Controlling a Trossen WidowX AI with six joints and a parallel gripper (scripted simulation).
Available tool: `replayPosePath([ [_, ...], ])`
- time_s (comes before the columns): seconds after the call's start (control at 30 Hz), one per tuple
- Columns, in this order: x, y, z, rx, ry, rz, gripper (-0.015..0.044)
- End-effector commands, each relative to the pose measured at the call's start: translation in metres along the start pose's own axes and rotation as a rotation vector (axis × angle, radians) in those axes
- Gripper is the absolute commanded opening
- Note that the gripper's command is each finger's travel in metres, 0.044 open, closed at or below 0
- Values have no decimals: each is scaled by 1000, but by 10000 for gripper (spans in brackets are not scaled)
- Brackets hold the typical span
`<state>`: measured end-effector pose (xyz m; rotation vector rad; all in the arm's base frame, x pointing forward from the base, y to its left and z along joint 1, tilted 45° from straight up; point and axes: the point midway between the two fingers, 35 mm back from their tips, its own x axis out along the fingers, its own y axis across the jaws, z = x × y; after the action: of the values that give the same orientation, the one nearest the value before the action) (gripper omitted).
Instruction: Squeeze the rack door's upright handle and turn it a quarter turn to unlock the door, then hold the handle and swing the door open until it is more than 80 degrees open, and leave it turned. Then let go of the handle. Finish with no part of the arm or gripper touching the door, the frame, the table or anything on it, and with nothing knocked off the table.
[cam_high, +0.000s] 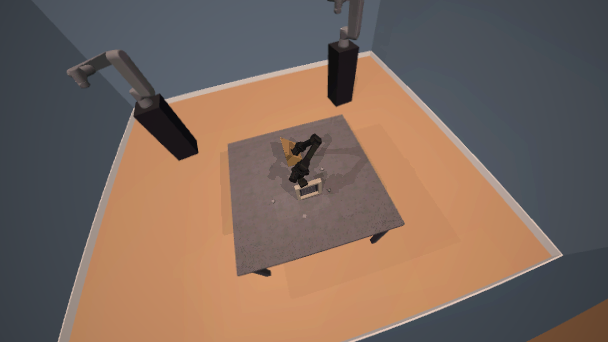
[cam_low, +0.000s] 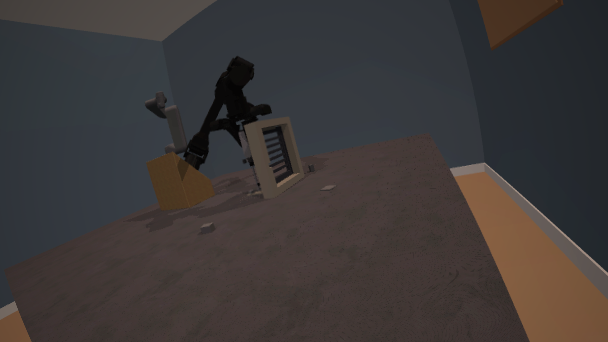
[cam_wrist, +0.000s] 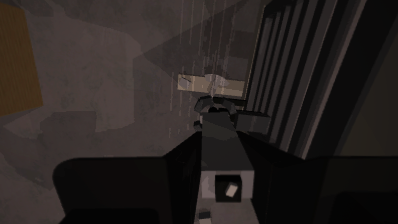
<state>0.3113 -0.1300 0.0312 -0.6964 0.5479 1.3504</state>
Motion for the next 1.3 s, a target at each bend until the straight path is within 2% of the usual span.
replayPosePath([
  [0.0,0,4,2,80,-3,3,10],
  [0.67,0,25,18,515,-3,4,10],
  [1.27,0,51,50,870,-3,7,10],
])
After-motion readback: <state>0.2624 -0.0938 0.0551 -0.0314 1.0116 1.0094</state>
